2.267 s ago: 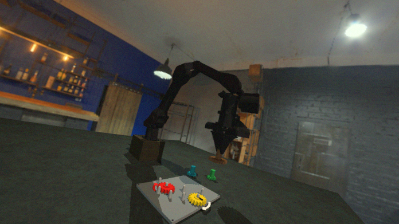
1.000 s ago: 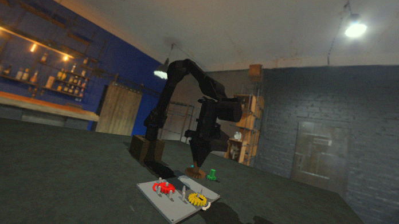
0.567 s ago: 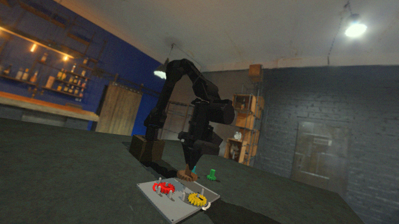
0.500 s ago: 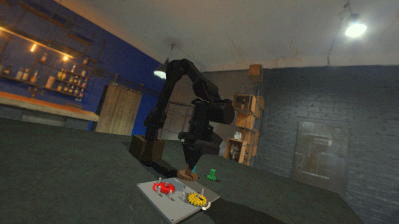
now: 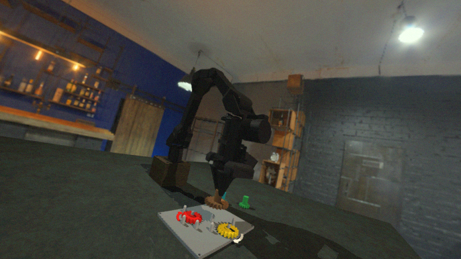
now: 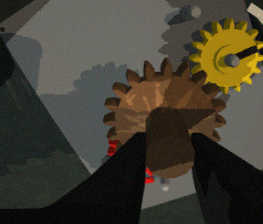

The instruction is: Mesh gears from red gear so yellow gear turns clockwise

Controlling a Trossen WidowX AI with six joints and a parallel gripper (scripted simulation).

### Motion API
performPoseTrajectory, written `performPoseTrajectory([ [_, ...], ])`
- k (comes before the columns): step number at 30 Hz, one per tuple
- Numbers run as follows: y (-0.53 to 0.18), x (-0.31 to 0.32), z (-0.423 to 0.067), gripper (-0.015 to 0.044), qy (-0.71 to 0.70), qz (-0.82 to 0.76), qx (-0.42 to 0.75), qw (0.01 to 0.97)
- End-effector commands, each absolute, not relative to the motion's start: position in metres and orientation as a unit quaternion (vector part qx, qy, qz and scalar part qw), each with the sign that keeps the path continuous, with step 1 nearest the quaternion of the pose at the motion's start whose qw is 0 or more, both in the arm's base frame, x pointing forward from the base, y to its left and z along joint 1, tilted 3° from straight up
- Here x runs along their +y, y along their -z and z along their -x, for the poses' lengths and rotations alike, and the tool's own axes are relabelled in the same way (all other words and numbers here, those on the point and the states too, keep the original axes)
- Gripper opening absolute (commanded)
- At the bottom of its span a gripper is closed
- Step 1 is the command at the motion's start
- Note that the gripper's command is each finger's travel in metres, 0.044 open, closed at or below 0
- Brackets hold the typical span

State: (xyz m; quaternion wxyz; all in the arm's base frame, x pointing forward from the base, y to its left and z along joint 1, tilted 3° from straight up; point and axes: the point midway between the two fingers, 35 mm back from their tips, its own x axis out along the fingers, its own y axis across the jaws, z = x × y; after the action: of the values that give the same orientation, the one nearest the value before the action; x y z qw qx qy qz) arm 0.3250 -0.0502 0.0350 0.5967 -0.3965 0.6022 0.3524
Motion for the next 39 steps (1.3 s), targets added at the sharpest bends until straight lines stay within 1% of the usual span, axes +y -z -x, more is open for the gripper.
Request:
performPoseTrajectory([
  [1,-0.035,-0.051,-0.324,0.0000,-0.353,0.398,0.603,0.594],
  [27,-0.034,-0.051,-0.324,0.0000,-0.354,0.399,0.603,0.594],
  [39,-0.020,-0.051,-0.324,0.0000,-0.389,0.433,0.580,0.569],
])
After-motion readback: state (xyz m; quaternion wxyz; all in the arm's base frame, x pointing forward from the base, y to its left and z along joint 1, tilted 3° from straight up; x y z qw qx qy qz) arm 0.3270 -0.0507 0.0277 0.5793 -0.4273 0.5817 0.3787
